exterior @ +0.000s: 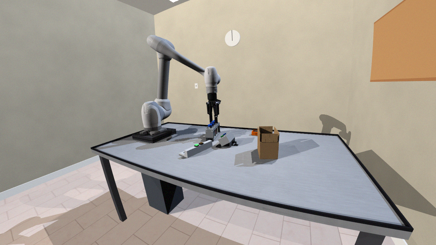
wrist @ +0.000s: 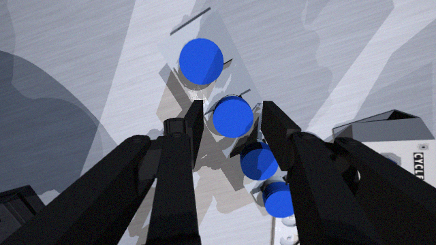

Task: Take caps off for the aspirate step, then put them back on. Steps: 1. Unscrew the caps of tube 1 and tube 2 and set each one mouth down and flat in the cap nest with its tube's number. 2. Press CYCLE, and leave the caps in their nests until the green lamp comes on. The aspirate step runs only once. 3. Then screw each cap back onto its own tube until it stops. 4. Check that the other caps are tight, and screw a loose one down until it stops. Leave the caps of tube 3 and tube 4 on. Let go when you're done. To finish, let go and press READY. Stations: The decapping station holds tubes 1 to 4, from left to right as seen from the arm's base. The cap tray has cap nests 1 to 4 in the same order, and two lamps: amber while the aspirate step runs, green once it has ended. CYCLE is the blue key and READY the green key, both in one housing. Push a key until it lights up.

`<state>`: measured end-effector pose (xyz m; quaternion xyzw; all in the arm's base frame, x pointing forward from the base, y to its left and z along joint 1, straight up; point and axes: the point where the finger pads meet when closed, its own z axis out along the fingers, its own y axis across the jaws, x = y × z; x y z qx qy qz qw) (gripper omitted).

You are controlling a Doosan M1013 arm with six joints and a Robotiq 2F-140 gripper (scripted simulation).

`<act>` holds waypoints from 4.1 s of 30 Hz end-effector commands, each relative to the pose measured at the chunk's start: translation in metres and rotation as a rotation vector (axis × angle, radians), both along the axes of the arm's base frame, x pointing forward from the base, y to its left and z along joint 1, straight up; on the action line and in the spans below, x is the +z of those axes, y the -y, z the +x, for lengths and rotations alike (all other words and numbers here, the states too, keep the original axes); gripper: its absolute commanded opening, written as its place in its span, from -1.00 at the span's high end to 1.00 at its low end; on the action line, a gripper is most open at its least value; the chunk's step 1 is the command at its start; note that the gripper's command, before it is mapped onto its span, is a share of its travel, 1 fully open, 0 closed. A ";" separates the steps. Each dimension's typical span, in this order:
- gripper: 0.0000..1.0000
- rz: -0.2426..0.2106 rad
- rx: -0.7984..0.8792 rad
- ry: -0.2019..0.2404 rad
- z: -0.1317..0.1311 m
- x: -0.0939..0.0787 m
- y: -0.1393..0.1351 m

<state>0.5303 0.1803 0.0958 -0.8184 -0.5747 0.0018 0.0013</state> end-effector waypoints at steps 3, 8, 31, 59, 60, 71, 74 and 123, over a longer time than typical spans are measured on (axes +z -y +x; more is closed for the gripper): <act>0.18 0.000 -0.001 0.001 0.000 0.001 0.000; 0.18 0.000 -0.001 0.001 0.000 0.001 0.000; 0.18 0.004 1.046 0.001 0.000 0.001 0.000; 0.41 0.002 0.696 0.001 0.000 0.001 0.000; 0.41 0.002 0.646 0.001 0.000 0.001 0.000; 0.41 0.000 0.196 0.001 0.000 0.001 0.000; 0.41 0.000 0.046 0.001 0.000 0.001 0.000; 0.41 0.004 1.046 0.001 0.001 0.000 0.000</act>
